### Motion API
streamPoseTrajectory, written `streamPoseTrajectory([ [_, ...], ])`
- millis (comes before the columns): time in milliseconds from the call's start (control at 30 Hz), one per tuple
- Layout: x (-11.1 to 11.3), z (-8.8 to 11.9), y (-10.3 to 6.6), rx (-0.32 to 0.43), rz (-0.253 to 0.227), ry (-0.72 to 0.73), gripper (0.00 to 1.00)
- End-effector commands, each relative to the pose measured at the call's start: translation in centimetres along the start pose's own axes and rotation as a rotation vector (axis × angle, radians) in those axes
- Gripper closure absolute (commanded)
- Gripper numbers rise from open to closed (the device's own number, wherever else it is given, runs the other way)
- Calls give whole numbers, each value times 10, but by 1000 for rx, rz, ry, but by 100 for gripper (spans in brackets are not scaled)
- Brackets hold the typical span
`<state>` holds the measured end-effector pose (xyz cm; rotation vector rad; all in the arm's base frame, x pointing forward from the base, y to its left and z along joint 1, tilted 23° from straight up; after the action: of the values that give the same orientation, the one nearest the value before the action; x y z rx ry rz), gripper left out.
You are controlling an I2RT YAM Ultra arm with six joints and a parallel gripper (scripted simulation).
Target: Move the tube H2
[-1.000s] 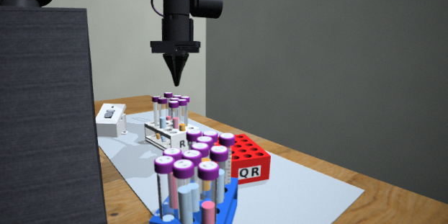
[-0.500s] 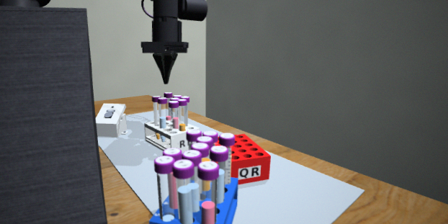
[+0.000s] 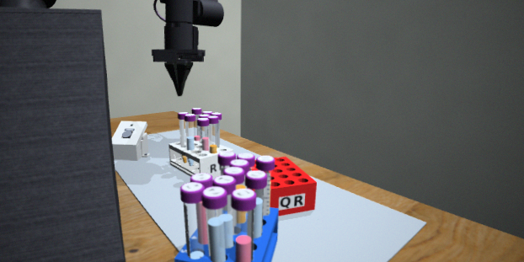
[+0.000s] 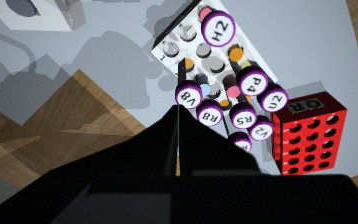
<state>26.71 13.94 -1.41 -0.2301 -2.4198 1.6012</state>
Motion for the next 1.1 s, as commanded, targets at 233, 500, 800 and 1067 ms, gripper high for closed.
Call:
streamPoseTrajectory([
  [233,20,-18,-4,1,22,37,100],
  [500,36,-36,-4,-6,28,34,100],
  [800,64,-53,-3,-3,22,37,100],
  [1067,84,-66,-3,-5,23,36,100],
])
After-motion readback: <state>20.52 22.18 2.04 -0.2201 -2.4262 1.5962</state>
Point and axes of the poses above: the point where the finger pads meet when closed, its own y axis out along the fingers, its own x axis across the jaws, z = x × y, the point moved 2 cm from there along -y, back along the fingers, and after that the axes turned 13 degrees about -y, right-handed, at the moved point
